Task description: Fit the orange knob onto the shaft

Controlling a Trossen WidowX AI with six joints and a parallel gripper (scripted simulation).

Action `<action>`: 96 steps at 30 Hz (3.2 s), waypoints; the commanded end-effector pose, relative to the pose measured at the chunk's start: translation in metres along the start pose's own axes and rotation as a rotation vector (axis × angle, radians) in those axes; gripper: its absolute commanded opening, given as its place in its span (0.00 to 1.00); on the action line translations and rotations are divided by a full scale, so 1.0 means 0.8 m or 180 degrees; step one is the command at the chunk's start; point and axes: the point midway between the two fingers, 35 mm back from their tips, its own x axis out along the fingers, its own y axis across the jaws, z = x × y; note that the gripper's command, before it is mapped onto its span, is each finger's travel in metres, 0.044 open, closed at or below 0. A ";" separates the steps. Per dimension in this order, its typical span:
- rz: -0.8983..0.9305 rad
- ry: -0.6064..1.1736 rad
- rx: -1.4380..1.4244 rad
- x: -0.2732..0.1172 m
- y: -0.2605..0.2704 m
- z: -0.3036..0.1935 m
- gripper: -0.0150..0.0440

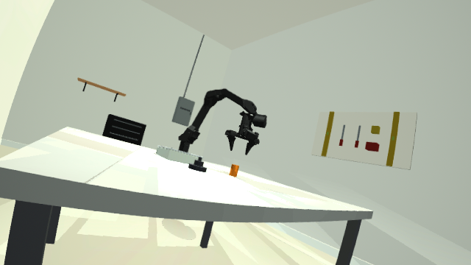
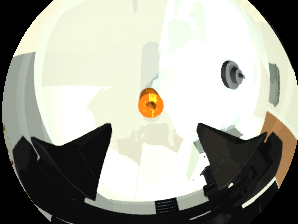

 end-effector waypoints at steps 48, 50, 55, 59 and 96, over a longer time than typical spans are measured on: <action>0.0020 0.0009 -0.0941 0.108 0.003 0.001 1.00; 0.0020 0.0009 -0.0941 0.112 0.003 0.001 1.00; 0.0020 0.0008 -0.0940 0.122 0.002 0.000 1.00; 0.0019 0.0008 -0.0940 0.130 0.002 0.000 1.00; 0.0017 0.0005 -0.0939 0.060 -0.003 0.003 0.25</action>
